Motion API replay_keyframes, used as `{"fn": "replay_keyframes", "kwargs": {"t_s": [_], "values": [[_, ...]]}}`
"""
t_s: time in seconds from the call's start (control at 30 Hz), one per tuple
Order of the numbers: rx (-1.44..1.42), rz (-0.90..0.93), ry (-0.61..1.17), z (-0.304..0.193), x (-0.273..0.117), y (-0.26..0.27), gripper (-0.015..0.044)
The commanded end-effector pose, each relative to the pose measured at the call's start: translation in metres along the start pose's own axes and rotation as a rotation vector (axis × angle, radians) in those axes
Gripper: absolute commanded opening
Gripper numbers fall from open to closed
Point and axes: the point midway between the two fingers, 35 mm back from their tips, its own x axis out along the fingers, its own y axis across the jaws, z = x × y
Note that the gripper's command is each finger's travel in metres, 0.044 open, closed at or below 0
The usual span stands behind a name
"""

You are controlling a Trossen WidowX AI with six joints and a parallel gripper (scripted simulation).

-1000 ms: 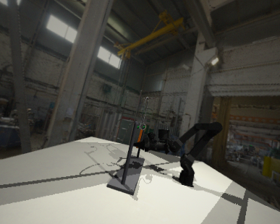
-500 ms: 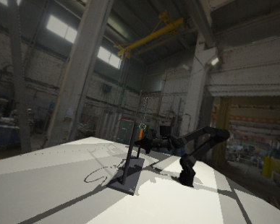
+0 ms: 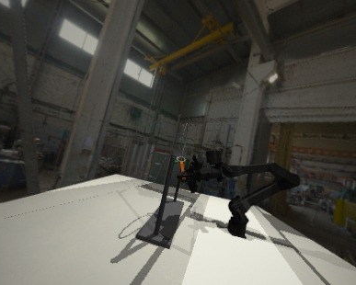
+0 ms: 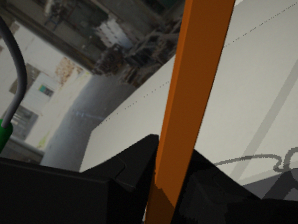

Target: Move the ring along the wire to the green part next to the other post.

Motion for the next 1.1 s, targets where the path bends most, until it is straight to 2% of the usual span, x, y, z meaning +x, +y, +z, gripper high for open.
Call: {"fn": "replay_keyframes", "kwargs": {"t_s": [0.0, 0.4, 1.07], "values": [[0.079, 0.048, 0.055, 0.002, -0.009, 0.017, -0.0150], [0.275, 0.181, 0.203, 0.008, -0.030, 0.050, -0.0150], [0.602, 0.387, 0.203, 0.034, -0.044, 0.097, -0.0150]]}}
